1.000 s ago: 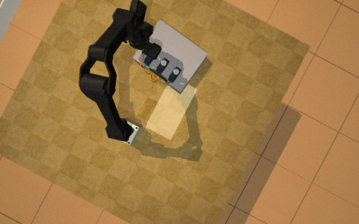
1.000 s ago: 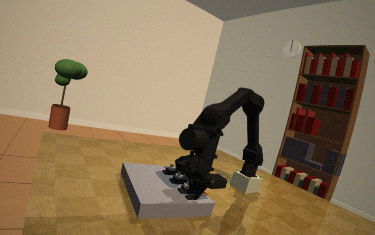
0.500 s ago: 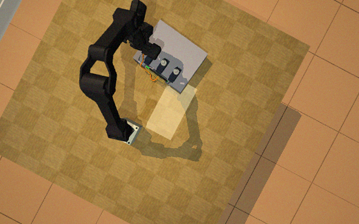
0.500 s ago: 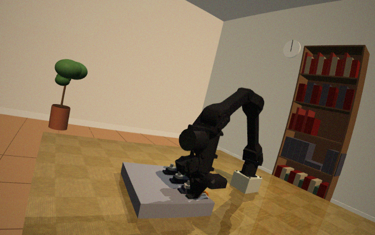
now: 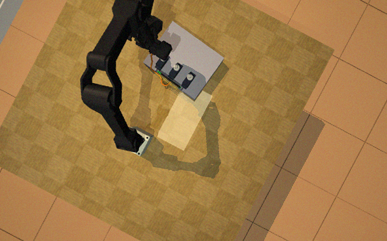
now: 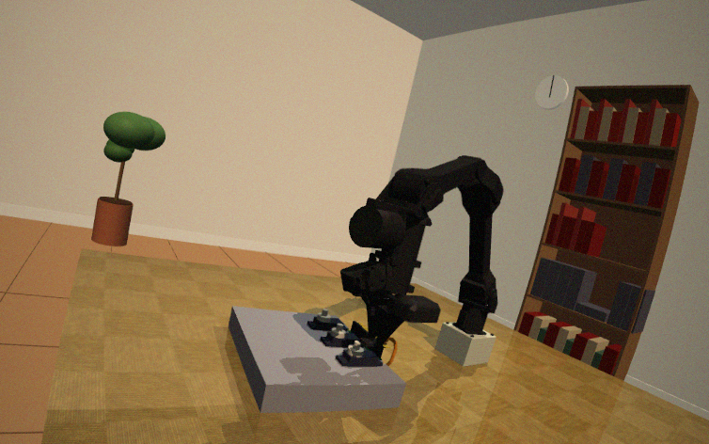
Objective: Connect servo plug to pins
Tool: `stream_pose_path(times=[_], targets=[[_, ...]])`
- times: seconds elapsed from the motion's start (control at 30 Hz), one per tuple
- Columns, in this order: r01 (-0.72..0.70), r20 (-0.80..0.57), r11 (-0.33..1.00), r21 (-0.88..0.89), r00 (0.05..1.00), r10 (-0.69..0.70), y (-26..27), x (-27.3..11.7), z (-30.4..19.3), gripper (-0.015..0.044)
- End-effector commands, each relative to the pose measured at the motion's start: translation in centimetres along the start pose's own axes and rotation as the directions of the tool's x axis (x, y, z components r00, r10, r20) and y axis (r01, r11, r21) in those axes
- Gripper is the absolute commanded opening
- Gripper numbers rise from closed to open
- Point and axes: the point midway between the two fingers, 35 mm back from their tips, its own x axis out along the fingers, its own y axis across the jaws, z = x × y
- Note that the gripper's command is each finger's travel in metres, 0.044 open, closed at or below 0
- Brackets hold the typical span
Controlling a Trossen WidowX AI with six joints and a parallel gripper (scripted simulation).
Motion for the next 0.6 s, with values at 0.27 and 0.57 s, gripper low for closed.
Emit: stream_pose_path(times=[0.27, 0.57], targets=[[-0.002, -0.004, 1.000, 0.025, 1.000, 0.002, -1.3, -0.9, -3.5, 0.0000], [-0.001, -0.007, 0.999, 0.044, 1.000, 0.001, -2.4, -1.1, -6.5, 0.0000]])
